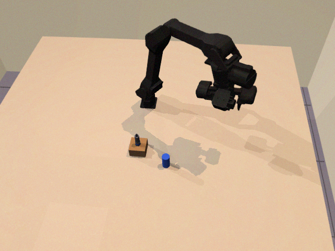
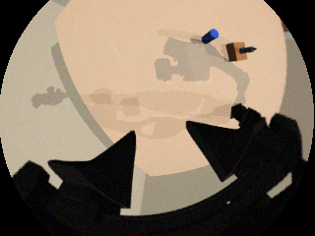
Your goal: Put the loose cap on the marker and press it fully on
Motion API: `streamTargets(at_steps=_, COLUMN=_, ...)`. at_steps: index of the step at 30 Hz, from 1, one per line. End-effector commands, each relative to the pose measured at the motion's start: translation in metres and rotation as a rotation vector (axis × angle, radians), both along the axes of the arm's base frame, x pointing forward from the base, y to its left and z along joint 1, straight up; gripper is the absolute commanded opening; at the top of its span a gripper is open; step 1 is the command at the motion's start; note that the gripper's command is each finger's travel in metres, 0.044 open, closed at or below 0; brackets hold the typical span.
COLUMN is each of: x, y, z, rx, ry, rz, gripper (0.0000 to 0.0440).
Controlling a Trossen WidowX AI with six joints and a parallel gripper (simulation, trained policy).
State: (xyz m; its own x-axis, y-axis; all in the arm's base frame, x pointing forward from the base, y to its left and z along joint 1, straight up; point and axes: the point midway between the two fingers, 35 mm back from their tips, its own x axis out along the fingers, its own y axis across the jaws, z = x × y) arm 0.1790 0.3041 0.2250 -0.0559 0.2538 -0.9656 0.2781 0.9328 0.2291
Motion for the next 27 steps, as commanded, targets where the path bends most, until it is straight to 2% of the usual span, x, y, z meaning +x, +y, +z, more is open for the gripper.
streamTargets(at_steps=1, x=0.013, y=-0.008, z=-0.005, rx=-0.022, ry=0.003, rz=-0.023, gripper=0.0328)
streamTargets(at_steps=27, x=0.087, y=-0.074, z=-0.027, rx=-0.132, ry=0.015, rz=-0.180, gripper=0.0323)
